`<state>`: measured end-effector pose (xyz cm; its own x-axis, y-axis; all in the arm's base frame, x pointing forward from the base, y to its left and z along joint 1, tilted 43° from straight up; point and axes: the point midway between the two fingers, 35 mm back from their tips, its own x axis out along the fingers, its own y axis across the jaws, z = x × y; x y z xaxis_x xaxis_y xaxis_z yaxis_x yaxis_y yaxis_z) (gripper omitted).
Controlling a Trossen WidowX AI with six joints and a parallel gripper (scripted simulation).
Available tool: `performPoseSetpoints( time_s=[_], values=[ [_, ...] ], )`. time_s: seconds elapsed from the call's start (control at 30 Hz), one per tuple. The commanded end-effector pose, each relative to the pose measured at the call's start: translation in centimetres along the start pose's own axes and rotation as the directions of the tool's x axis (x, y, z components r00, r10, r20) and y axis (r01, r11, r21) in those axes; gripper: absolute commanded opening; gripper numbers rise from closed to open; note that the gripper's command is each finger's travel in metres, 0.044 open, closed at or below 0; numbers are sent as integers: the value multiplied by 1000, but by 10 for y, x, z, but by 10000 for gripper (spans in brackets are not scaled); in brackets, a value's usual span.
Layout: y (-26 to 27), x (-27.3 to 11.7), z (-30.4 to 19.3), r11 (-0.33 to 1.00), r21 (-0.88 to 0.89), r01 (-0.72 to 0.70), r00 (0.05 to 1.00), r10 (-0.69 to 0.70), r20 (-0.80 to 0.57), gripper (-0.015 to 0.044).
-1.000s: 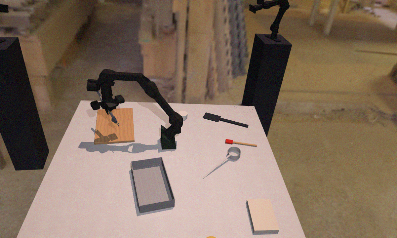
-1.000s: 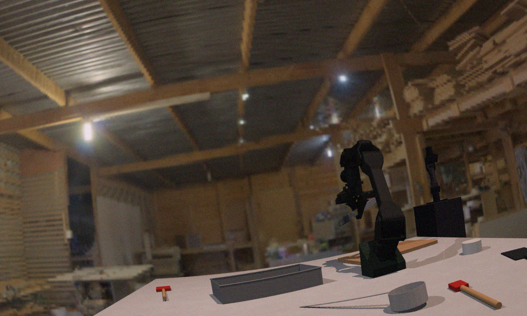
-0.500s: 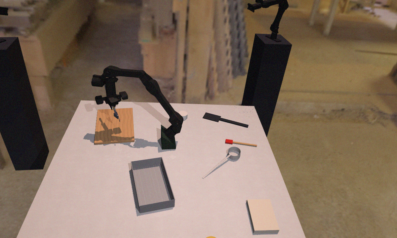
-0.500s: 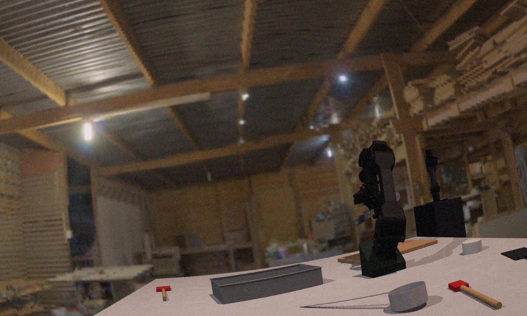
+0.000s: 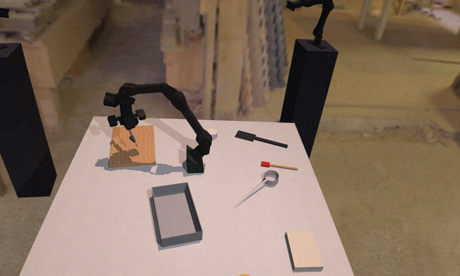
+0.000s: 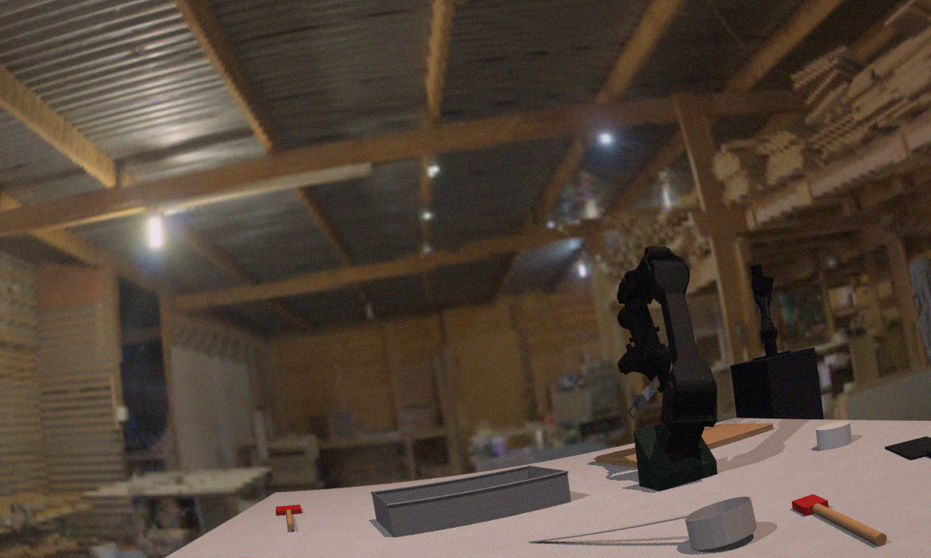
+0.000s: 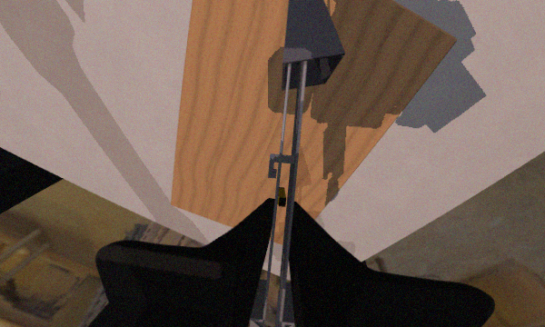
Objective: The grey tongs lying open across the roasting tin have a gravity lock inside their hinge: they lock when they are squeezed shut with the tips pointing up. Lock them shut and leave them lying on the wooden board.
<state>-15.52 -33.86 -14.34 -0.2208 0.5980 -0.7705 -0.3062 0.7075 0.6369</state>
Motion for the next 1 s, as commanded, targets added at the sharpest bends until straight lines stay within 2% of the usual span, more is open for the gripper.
performPoseSetpoints(
  time_s=[0.0, 0.47, 0.97],
  values=[
    [-4, -5, -2, 1000, -10, 9, 995, -10, -103, -150],
    [-12, -3, 2, 1000, -24, -2, 927, -7, -375, -150],
    [-9, -8, 14, 1000, -8, 0, 782, -5, -623, -150]
  ],
)
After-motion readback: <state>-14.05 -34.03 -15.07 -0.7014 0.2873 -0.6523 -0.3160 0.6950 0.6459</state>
